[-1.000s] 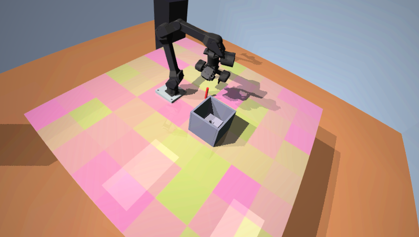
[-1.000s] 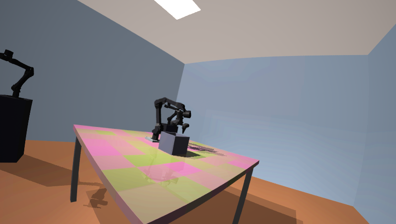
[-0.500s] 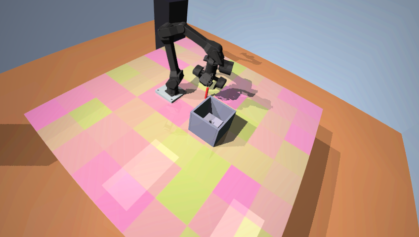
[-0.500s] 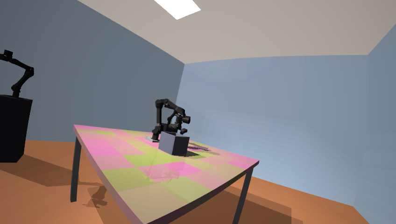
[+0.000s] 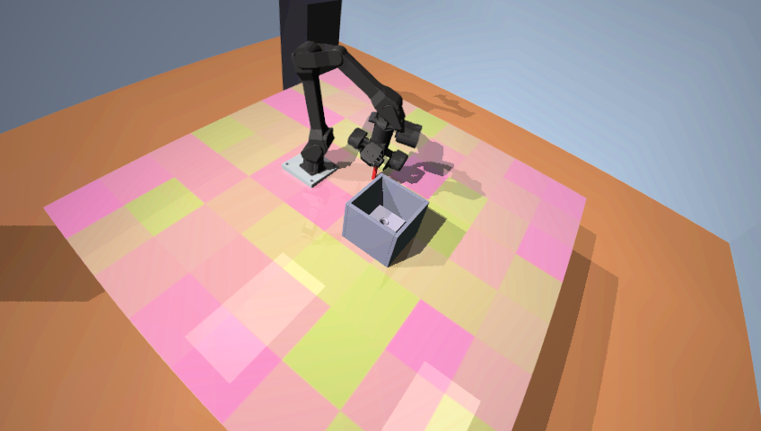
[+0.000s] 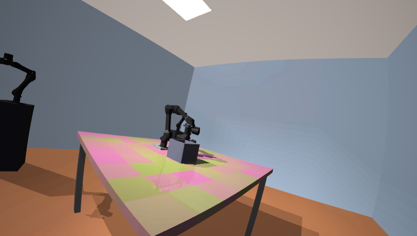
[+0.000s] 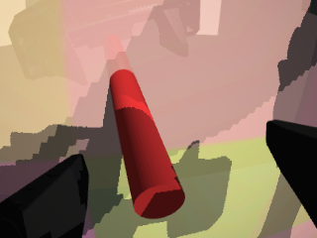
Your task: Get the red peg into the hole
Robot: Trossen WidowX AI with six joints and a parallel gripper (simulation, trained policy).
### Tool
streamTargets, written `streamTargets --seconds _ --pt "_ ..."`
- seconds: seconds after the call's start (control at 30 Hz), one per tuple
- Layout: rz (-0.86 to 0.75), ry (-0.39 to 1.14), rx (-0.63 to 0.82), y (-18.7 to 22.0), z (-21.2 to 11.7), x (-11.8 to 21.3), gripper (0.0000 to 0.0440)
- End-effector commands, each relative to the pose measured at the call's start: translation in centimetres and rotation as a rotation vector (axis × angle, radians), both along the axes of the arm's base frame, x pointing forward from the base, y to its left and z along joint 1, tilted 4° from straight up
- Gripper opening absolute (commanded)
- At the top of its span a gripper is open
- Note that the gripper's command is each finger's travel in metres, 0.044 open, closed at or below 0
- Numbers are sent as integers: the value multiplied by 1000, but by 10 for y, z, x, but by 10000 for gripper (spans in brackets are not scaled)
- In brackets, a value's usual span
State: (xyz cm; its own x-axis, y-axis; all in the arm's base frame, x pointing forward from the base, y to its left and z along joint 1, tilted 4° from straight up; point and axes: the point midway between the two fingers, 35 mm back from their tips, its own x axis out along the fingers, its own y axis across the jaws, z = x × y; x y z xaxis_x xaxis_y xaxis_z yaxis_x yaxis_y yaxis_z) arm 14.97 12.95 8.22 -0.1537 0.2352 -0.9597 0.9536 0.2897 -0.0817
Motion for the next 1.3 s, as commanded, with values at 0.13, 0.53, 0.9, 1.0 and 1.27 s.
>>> streamTargets --seconds 0.13,0.53,0.9,1.0,1.27 --pt "22 -10 -17 0 -11 5 227" --pt "66 -70 33 8 0 17 16" --pt "78 -206 152 16 46 32 0" --pt "86 -251 167 13 61 37 0" --pt "90 -381 165 -3 102 49 0"
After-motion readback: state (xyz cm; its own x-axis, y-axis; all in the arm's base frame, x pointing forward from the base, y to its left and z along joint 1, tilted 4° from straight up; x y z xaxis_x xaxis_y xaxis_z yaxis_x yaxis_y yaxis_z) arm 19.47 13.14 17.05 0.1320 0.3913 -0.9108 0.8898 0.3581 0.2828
